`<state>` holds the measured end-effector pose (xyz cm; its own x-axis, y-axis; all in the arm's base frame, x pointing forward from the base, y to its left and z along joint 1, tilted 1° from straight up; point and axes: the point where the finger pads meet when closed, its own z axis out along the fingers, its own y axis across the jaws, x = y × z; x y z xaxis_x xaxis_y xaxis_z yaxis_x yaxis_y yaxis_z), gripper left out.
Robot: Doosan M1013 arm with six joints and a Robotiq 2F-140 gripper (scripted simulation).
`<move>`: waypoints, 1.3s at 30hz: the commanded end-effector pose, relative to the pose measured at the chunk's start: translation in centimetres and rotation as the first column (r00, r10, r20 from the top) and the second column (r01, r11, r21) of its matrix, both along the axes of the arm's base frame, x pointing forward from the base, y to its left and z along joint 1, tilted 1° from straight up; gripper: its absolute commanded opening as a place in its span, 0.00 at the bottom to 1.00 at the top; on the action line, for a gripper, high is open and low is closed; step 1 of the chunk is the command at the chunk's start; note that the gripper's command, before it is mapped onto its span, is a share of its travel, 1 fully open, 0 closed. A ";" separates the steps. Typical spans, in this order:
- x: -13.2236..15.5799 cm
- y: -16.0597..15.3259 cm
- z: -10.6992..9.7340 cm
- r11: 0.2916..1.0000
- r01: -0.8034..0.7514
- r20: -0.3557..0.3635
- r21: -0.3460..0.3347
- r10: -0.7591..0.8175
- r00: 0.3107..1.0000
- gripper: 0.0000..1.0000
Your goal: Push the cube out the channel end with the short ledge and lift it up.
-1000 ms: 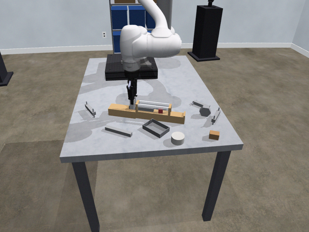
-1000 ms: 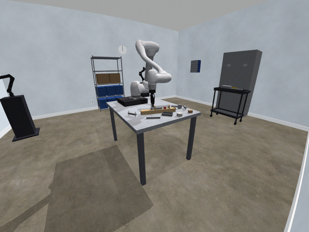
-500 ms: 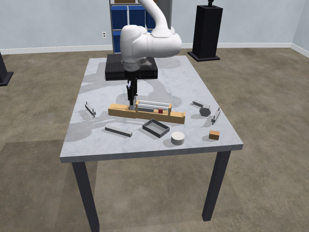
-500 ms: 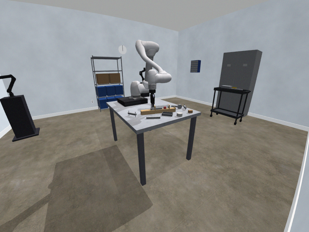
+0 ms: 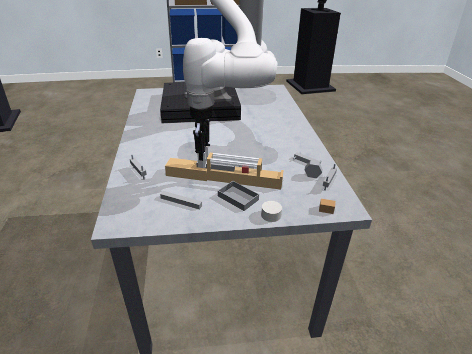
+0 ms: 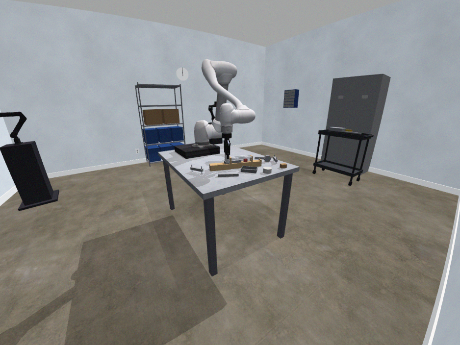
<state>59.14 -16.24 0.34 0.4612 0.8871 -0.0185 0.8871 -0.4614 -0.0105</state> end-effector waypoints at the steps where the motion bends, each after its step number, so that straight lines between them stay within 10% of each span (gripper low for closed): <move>1: 0.0 0.0 0.0 1.000 0.000 0.000 0.000 0.000 1.000 0.23; 10: 0.0 0.0 0.4 1.000 0.000 0.000 0.000 0.000 1.000 0.23; 17: 0.1 0.1 6.6 1.000 0.000 0.000 0.000 0.000 1.000 0.23; 39: 0.1 0.1 6.7 1.000 0.000 0.000 0.000 0.000 1.000 0.23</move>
<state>59.26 -16.16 7.01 0.4612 0.8871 -0.0184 0.8871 -0.4614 -0.0105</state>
